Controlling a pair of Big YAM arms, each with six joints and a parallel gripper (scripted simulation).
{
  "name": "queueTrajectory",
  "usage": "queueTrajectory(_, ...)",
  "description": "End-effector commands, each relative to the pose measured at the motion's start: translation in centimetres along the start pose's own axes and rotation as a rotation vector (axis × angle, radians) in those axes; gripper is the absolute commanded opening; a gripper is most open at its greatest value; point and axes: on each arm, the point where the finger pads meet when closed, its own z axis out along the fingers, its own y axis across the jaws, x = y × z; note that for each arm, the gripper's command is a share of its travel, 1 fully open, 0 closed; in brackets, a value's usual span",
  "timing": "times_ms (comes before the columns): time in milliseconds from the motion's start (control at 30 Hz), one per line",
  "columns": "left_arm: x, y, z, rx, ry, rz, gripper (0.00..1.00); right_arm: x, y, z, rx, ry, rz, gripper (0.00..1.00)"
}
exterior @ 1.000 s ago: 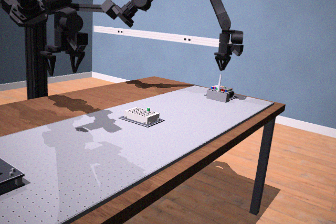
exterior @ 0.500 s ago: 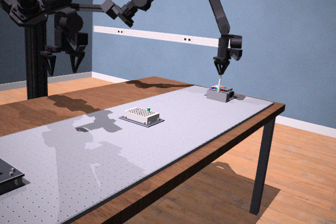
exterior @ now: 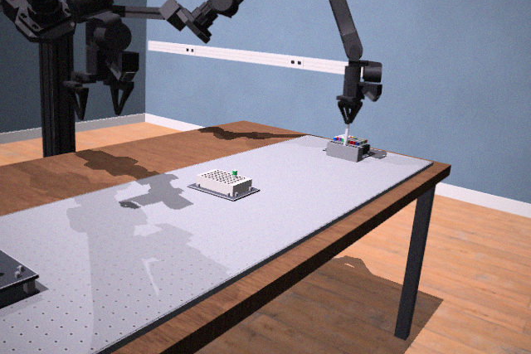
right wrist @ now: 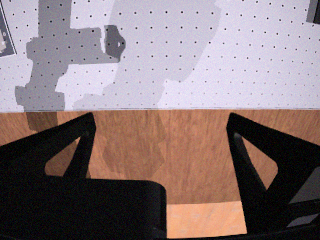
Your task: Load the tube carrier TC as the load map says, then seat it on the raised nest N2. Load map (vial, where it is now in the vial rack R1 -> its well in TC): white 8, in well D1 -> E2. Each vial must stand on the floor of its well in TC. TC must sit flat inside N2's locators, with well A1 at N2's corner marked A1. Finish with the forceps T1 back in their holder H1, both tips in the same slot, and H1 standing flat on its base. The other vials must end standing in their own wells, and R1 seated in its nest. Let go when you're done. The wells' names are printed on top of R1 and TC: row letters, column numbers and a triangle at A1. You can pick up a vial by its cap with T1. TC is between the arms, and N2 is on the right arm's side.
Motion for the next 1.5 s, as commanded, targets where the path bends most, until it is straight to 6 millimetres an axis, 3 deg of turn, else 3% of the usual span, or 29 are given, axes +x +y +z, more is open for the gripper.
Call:
queueTrajectory(0,0.0,0.6,2.1,-0.005,0.006,0.001,0.24,-0.6,0.0,-0.2,-0.001,-0.016,-0.01,1.0)
queueTrajectory(600,0.6,0.0,4.8,0.004,0.016,0.006,0.24,-0.6,0.0,-0.2,-0.001,-0.016,-0.01,1.0)
queueTrajectory(1467,1.0,0.2,5.0,0.009,0.032,0.006,0.24,-0.6,0.0,-0.2,-0.001,-0.016,-0.01,1.0)
